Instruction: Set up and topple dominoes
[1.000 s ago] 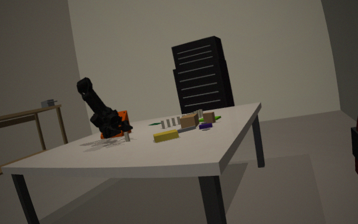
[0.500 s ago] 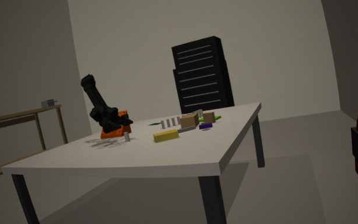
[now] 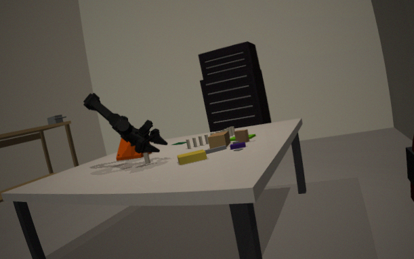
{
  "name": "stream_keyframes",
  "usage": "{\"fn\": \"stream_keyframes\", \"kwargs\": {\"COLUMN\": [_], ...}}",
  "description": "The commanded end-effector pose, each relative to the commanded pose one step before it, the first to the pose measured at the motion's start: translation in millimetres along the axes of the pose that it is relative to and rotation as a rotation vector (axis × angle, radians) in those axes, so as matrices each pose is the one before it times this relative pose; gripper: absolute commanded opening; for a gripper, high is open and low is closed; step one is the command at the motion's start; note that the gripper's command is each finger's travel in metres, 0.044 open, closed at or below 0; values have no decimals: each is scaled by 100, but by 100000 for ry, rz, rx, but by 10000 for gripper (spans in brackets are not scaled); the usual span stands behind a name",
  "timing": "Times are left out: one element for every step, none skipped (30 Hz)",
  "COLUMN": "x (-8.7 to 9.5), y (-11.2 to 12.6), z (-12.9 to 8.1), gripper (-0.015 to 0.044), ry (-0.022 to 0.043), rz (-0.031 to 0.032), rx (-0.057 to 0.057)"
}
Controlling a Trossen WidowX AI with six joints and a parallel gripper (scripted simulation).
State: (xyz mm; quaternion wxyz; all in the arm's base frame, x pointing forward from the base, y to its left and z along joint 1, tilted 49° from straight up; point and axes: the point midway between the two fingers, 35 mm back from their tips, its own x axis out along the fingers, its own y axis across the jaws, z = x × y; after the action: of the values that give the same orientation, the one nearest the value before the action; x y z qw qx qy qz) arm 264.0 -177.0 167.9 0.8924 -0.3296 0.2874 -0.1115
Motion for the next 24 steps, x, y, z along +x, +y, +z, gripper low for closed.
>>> {"fn": "stream_keyframes", "kwargs": {"x": [451,-148,-284,-415,-541,-658,-766,-863,-947,-1017,-1075,-896,-543,-180,0,0,0,0,0,0,0,0,0,0], "y": [1193,460,433,395,348,297,243,189,138,92,55,32,23,11,0,0,0,0,0,-67,0,0,0,0], "z": [-523,-139,-145,-168,-208,-265,-339,-427,-529,-642,-765,-718,-479,-169,0,0,0,0,0,4,0,0,0,0], "gripper": [440,440,440,440,440,440,440,440,440,440,440,440,440,440,440,440,440,440,440,440,440,440,440,440], "ry": [21362,7371,7279,7184,7094,7016,6959,6929,6931,6959,7035,5766,3506,1177,0,0,0,0,0,0,0,0,0,0], "rz": [10800,3887,3852,3750,3584,3361,3089,2774,2427,2055,1673,1070,523,155,0,0,0,0,0,-3,0,0,0,0], "rx": [-14172,-6456,-7183,-7875,-8524,-9125,-9673,-10164,-10595,-10949,-11255,-9269,-5623,-1883,0,0,0,0,0,3,0,0,0,0]}}
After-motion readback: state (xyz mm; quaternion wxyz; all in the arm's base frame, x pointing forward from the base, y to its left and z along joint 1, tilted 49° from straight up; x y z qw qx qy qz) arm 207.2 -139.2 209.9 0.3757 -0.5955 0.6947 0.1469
